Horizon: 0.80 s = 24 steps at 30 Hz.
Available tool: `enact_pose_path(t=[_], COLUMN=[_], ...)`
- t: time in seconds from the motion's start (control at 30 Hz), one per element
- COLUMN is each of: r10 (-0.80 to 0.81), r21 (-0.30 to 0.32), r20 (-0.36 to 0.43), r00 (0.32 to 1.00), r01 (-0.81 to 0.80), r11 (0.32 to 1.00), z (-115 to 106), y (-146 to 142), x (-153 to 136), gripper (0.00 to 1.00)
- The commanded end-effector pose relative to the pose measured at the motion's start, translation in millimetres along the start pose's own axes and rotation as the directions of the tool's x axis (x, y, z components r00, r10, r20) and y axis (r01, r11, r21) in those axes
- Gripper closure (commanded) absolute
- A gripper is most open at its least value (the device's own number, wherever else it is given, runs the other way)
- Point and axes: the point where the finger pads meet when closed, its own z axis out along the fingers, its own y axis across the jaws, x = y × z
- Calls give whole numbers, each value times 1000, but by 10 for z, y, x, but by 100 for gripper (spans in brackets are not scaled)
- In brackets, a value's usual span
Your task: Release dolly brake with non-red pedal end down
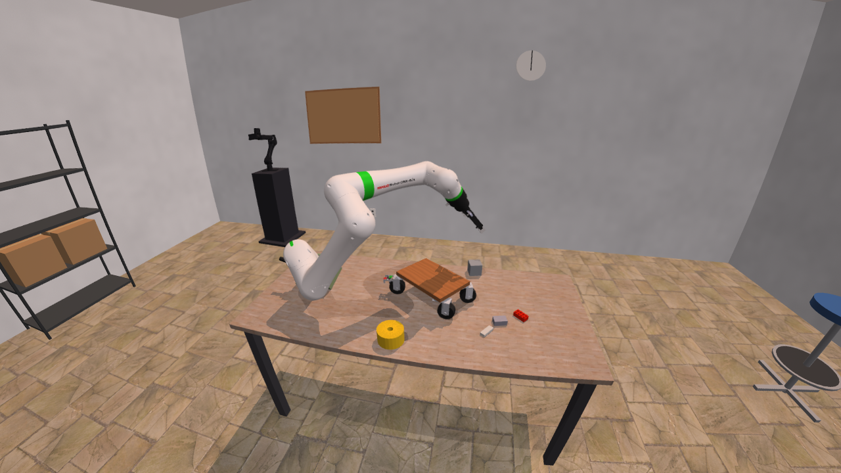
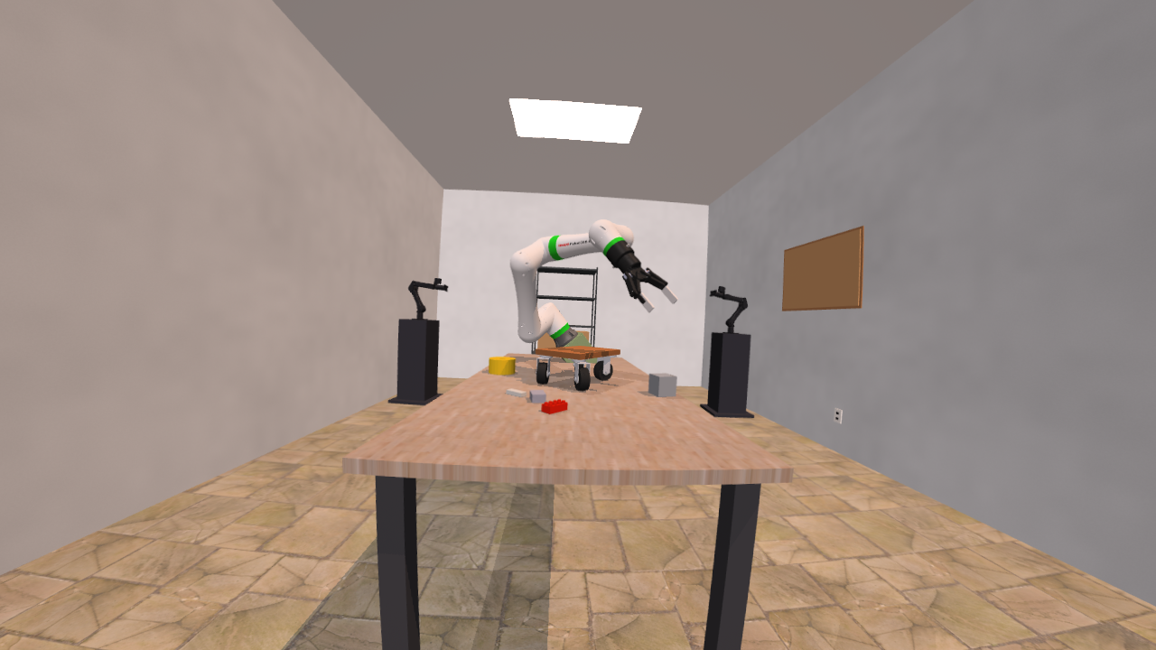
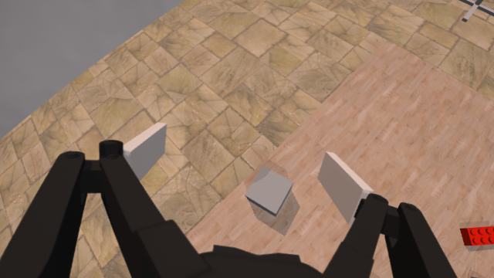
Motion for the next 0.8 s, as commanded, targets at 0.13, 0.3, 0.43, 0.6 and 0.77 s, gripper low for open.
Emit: enact_pose_path(t=[0.13, 0.3, 0.43, 0.6, 0.77], r10=[0, 0, 0, -14, -287], r21=[0, 0, 0, 0, 37], r20=[-1, -1, -1, 10, 213], r00=[1000, 1000, 1000, 1000, 934], r01=[0, 0, 0, 14, 286], r11=[1000, 1000, 1000, 1000, 958], z=[-2, -2, -2, -28, -461], y=[-1, -1, -1, -21, -240], x=[3, 3, 3, -47, -859], gripper=[0, 0, 0, 100, 100])
